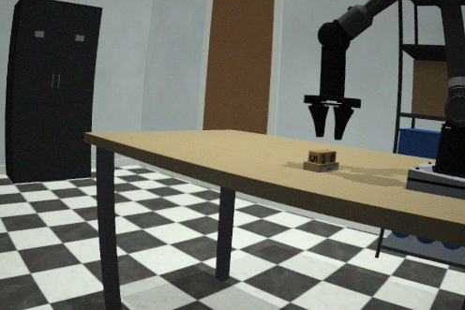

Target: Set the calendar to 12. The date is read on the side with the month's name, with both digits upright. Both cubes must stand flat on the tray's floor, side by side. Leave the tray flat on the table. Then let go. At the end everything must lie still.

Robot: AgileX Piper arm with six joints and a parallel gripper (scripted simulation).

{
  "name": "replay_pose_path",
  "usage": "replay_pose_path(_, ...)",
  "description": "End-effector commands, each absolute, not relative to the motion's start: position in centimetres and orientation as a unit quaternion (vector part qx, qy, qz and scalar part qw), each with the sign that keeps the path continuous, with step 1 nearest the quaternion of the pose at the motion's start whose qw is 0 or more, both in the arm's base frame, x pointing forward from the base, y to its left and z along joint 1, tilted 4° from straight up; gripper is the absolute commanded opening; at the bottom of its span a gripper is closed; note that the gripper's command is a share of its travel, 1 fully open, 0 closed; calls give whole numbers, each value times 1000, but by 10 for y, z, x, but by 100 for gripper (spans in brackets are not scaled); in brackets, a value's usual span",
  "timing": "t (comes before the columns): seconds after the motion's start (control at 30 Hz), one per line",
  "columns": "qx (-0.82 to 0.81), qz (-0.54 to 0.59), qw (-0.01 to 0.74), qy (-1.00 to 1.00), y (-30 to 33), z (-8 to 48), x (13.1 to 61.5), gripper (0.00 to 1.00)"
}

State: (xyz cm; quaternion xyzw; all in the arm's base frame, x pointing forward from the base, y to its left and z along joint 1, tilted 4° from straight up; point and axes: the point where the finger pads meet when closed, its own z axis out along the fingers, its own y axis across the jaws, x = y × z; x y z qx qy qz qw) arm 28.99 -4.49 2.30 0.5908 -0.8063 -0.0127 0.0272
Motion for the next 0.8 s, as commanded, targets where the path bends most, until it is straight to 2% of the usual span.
replay_pose_path(0.0, 590, -14, 29, -807, -45, 20, 289, 64)
replay_pose_path(0.77, 590, -14, 29, -807, -46, 4, 289, 64)
